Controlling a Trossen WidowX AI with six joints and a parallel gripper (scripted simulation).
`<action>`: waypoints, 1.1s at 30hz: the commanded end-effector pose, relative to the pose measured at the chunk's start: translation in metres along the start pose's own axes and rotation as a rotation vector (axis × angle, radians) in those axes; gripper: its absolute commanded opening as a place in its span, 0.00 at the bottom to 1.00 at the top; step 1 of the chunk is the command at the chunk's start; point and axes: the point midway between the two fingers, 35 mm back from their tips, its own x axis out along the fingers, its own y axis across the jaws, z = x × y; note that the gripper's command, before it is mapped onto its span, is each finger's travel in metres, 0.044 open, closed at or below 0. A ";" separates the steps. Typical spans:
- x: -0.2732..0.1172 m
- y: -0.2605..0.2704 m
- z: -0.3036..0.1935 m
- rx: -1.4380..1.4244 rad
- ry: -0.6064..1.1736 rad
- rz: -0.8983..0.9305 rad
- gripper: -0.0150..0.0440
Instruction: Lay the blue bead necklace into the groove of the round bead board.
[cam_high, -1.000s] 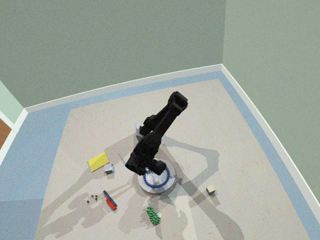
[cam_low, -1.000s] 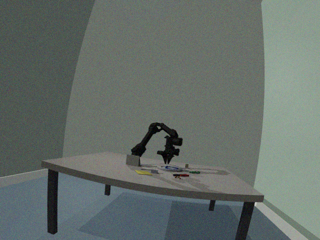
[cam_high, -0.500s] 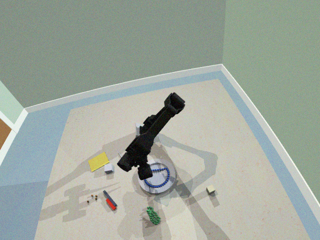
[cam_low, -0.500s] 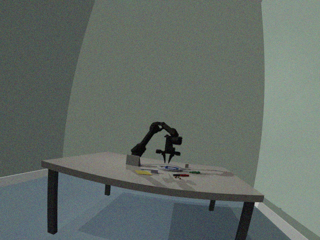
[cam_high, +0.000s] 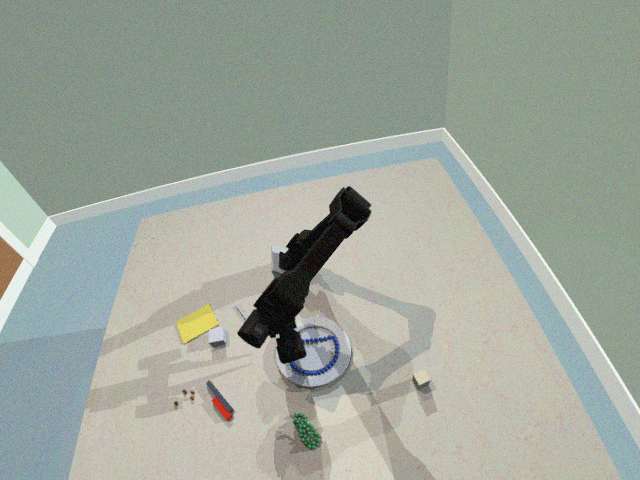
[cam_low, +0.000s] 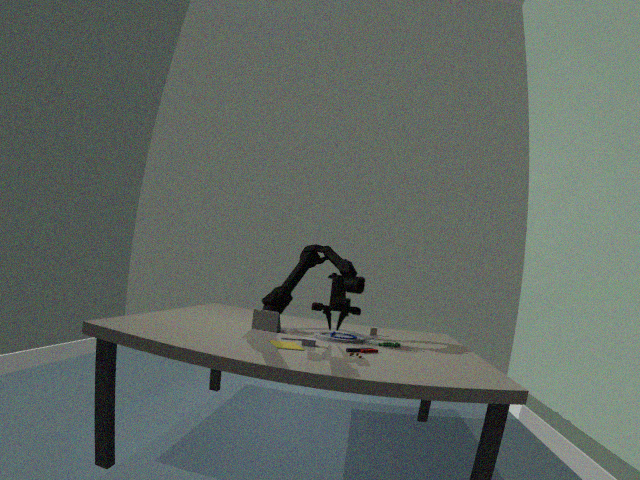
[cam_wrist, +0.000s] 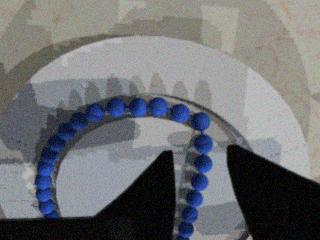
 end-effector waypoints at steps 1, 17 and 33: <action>0.008 -0.002 -0.002 0.008 0.011 -0.004 0.46; 0.021 -0.002 -0.002 0.005 0.009 -0.008 0.37; 0.021 -0.002 -0.002 0.005 0.009 -0.008 0.25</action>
